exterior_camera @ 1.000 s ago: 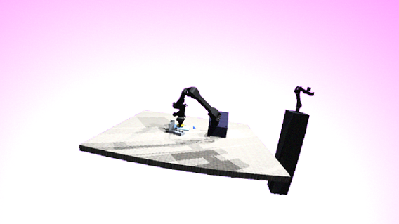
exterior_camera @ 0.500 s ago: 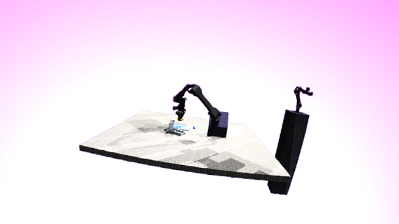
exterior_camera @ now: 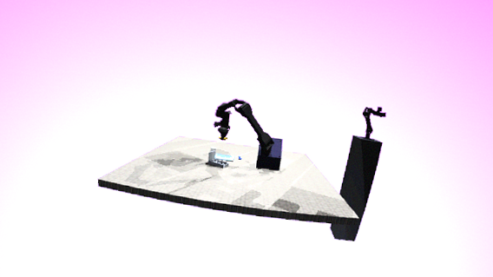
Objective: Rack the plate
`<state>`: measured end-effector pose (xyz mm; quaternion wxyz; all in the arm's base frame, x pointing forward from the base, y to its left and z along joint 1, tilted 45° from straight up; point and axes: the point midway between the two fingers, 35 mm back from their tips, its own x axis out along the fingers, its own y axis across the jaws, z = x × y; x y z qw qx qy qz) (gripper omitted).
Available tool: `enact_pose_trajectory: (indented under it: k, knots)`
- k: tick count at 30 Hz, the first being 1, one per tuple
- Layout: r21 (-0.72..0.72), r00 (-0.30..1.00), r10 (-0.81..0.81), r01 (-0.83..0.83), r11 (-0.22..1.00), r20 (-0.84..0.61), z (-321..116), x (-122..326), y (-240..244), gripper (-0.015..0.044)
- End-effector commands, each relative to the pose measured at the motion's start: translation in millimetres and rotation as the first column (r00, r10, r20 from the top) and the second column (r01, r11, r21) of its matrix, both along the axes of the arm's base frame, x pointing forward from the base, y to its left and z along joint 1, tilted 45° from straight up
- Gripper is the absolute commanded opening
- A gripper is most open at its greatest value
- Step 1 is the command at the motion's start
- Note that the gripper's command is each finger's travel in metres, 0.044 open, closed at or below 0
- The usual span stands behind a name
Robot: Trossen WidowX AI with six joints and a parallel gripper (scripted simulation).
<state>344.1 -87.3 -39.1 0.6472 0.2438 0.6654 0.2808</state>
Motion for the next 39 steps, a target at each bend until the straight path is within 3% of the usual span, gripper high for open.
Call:
enact_pose_trajectory:
  k: [1, 11, 21, 39]
  knots:
    - [-0.002, 1.0, 0.005, -0.005, 1.0, 0.006, 11, 1, -13, 0.0]
    - [0.003, 1.0, 0.002, -0.002, 1.0, 0.0, 32, 1, -29, 0.0]
    - [-0.055, 0.951, -0.227, 0.22, 0.974, -0.212, 64, -6, -4, 0.0]
    - [-0.253, 0.595, -0.603, 0.567, 0.784, -0.532, 129, -30, 54, 0.0]
